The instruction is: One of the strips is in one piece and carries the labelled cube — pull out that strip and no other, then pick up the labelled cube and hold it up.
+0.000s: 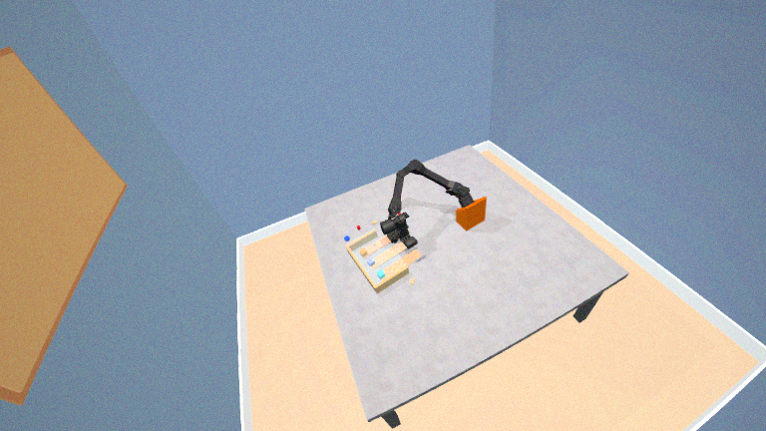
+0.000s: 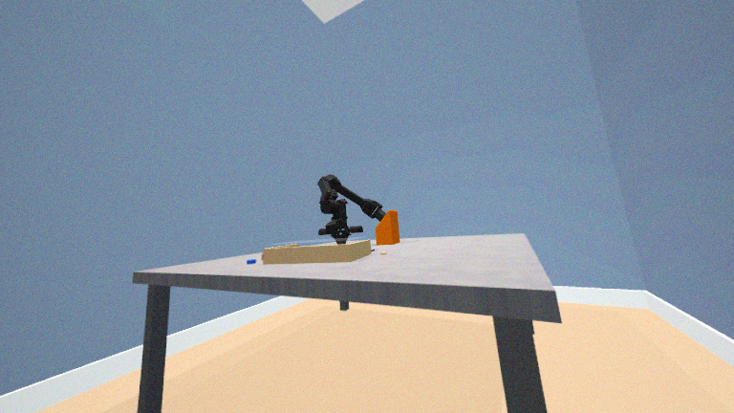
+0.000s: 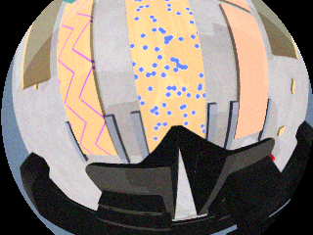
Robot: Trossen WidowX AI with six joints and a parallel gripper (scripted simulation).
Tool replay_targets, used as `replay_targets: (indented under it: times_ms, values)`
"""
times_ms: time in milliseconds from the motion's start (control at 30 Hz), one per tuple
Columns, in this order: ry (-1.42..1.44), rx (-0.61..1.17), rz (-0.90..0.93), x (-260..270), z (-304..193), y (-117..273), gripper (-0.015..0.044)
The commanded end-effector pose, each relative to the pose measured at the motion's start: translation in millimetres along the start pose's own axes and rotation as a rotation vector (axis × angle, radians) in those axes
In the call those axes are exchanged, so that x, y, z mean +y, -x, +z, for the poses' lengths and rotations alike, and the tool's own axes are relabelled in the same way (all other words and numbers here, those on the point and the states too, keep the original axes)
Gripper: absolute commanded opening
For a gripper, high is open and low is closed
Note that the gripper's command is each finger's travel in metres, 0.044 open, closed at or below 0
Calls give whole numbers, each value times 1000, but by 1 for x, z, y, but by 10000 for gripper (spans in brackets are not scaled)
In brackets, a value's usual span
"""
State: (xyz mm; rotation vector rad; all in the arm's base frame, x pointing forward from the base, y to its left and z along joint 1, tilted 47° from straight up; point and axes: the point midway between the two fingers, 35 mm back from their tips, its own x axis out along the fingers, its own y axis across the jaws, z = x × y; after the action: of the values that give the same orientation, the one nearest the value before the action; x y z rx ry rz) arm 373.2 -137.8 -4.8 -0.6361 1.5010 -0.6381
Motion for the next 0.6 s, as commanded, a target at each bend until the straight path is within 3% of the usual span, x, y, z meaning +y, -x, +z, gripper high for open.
replay_targets:
  times_ms: [0, 567]
  values:
    - [5, 1, 0, 1, -1, -1, 0]
    - [5, 1, 0, 1, 0, -2, 0]
